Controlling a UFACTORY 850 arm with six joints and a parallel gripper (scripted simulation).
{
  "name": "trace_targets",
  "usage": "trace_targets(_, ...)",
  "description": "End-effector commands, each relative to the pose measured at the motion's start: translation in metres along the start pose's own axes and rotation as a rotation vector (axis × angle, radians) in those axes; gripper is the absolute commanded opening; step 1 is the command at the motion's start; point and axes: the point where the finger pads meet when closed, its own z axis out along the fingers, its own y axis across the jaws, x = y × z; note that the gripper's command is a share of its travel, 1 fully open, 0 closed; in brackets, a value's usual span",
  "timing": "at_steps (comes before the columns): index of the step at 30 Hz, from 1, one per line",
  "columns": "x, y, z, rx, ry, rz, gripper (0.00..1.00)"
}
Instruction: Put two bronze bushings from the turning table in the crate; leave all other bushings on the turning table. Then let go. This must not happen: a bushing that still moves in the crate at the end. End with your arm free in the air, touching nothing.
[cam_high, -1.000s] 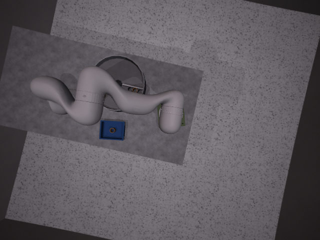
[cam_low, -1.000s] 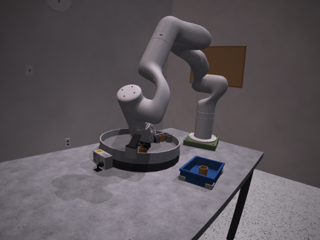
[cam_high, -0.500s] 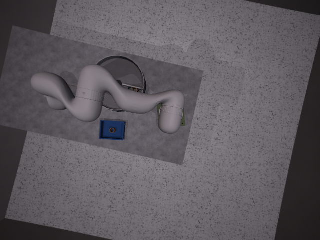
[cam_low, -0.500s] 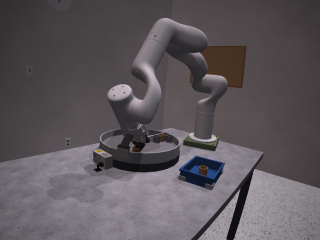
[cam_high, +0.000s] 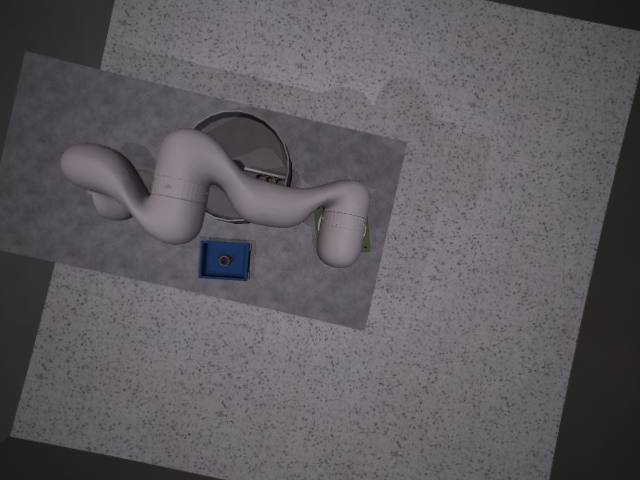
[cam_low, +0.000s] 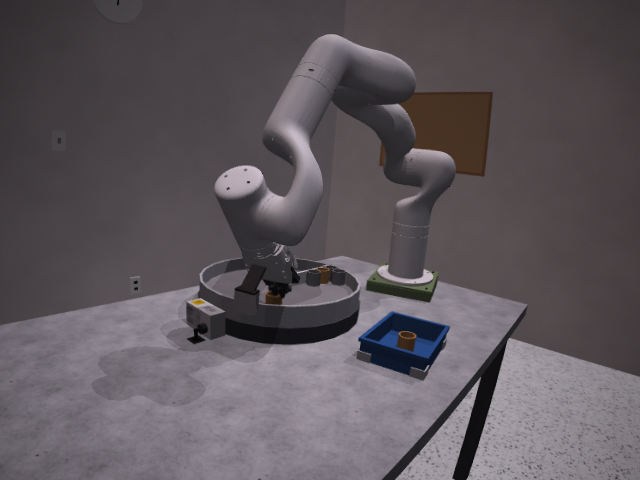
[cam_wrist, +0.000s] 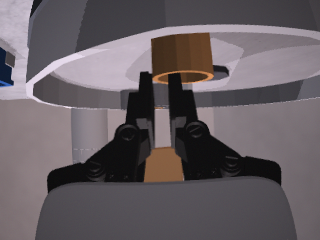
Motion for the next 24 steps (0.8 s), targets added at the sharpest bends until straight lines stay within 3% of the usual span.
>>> trace_targets(1,-0.0148,0.0005,-0.0196,-0.001,0.003,0.001,0.1)
trace_targets(7,-0.0198,0.0004,-0.0254,-0.001,0.003,0.001,0.1)
trace_targets(8,-0.0198,0.0004,-0.0254,-0.001,0.003,0.001,0.62)
trace_targets(24,-0.0238,-0.0015,-0.022,0.027,0.008,0.076,0.62)
